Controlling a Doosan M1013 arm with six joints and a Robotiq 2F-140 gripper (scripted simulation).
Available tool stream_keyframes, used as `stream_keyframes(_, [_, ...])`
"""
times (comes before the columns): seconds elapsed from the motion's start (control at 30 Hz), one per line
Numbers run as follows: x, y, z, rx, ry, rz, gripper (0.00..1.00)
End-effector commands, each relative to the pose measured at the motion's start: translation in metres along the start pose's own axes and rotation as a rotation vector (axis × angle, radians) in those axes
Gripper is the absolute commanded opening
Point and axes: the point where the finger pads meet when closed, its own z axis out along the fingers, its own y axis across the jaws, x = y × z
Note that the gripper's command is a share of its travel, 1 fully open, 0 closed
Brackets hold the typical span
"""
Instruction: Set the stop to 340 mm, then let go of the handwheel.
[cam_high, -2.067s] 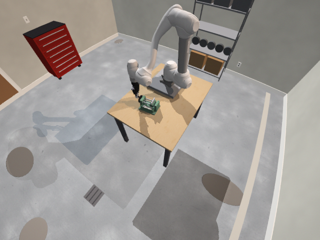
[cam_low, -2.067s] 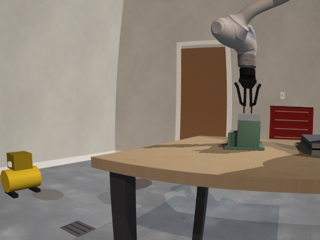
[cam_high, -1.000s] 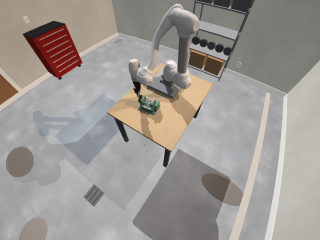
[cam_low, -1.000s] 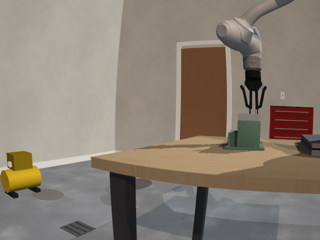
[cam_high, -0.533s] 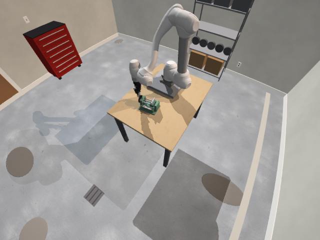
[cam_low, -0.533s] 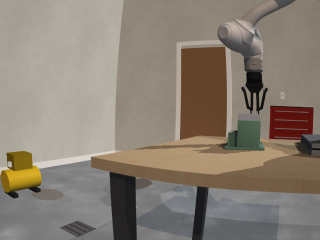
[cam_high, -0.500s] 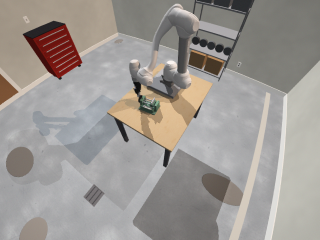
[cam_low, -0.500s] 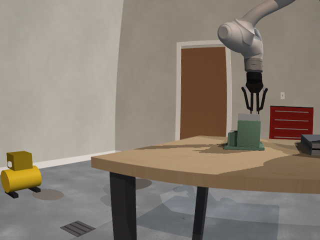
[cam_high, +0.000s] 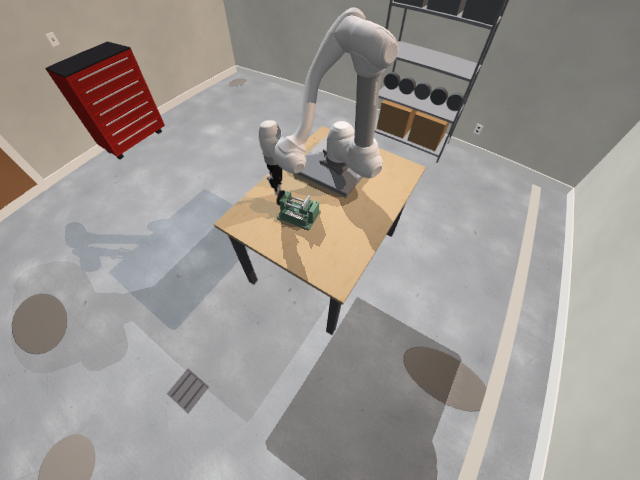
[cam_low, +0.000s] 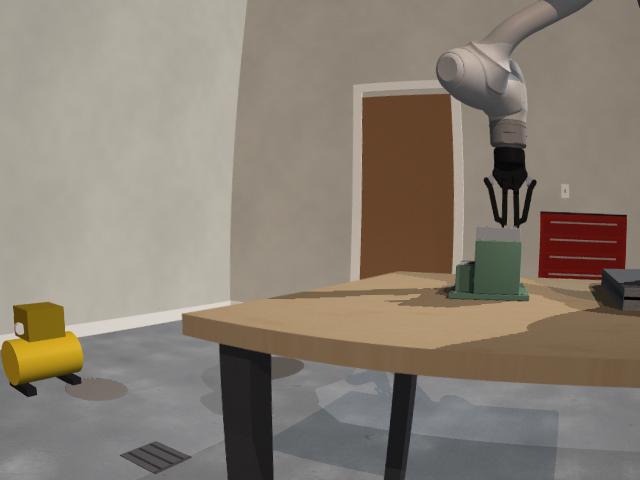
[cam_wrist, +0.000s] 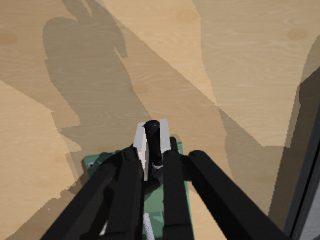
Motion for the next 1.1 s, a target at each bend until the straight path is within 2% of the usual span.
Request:
stream_keyframes(0.0, [-0.0012,0.0003,0.0046,0.002,-0.003,0.000,0.04])
stream_keyframes(1.07, [-0.0013,-0.0003,0.0125,0.002,-0.003,0.000,0.04])
